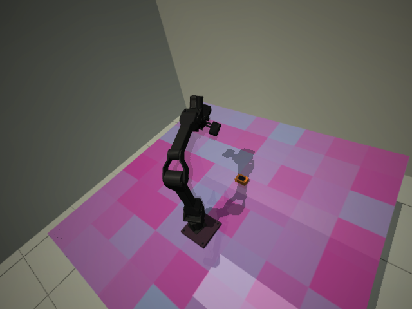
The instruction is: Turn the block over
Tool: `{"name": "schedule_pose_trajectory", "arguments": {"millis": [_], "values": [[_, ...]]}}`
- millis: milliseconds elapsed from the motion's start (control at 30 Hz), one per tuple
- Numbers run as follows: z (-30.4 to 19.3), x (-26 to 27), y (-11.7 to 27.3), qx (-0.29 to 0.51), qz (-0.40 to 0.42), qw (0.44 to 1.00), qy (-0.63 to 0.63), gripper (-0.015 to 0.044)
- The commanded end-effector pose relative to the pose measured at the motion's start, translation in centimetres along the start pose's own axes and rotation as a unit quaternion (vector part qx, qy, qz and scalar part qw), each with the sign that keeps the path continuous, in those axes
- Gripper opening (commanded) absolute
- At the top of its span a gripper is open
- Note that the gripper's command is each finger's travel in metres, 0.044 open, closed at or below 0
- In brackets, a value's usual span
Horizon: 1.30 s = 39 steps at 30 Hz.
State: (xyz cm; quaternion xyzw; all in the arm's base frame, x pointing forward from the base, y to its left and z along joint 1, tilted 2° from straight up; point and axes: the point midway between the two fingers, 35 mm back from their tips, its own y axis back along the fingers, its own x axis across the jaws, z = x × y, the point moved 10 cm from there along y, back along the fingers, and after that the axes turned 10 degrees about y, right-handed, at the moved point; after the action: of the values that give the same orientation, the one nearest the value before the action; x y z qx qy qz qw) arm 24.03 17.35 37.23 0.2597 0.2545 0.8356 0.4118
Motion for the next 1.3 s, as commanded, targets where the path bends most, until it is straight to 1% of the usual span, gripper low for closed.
{"name": "schedule_pose_trajectory", "arguments": {"millis": [0,233,367,433,633,767,1267], "values": [[-1.2,-4.3,-2.5,0.077,-0.065,0.995,0.002,0.044],[-4.7,-12.6,-5.1,0.236,-0.141,0.961,-0.012,0.044],[-7.6,-17.5,-5.4,0.338,-0.154,0.928,-0.033,0.044],[-8.6,-19.0,-5.3,0.37,-0.152,0.916,-0.041,0.044],[-8.8,-19.8,-5.5,0.374,-0.152,0.914,-0.042,0.044],[-10.8,-20.7,-7.8,0.374,-0.152,0.914,-0.042,0.044],[-12.4,-21.3,-9.3,0.374,-0.152,0.914,-0.042,0.044]]}}
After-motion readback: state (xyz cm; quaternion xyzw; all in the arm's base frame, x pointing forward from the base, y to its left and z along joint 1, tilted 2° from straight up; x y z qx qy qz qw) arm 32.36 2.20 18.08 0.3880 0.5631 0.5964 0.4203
